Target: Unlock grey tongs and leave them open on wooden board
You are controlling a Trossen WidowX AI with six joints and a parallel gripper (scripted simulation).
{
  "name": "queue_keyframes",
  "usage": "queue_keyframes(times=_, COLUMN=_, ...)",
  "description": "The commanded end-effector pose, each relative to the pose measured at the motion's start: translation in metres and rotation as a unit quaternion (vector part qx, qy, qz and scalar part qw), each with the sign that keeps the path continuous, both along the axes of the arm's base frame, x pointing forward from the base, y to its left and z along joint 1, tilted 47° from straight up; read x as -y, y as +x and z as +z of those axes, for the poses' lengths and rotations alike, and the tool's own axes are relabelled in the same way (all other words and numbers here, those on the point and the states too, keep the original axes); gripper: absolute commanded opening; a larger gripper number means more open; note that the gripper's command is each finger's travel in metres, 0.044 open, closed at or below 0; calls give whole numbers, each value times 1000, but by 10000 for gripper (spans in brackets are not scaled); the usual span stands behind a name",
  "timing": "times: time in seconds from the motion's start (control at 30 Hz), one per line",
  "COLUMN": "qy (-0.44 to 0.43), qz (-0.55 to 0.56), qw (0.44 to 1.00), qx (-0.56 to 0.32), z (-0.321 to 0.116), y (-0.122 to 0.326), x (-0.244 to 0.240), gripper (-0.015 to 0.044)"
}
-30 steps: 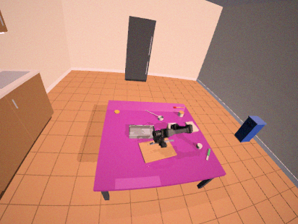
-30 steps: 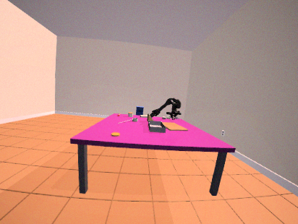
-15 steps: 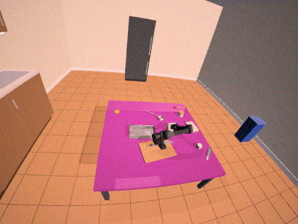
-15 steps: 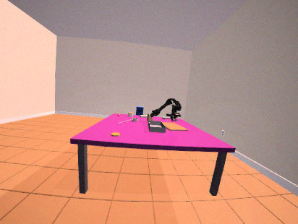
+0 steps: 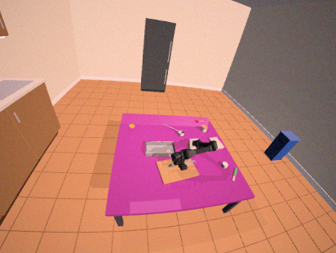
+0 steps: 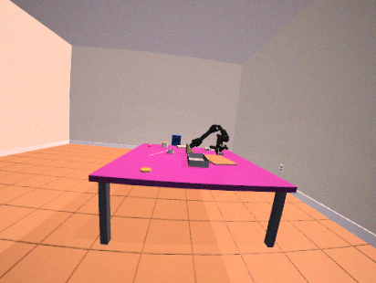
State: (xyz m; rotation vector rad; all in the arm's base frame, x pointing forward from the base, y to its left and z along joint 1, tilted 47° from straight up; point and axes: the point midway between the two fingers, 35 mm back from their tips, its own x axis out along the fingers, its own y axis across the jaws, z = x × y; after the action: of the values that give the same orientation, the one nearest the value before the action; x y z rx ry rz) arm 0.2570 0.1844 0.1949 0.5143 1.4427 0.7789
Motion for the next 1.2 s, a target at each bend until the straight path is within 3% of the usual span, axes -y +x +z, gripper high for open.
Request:
queue_keyframes(times=0.0, qy=0, qz=0, qw=1000, qx=0, z=0, y=0, x=0, gripper=-124)
queue_keyframes(times=0.7, qy=0, qz=0, qw=1000, qx=0, z=0, y=0, x=0, gripper=428)
queue_keyframes(times=0.93, qy=-3, qz=-1, qw=1000, qx=1, z=-2, y=3, x=6, gripper=440)
queue_keyframes(times=1.17, qy=-24, qz=-9, qw=1000, qx=4, z=-22, y=29, x=84, gripper=440)
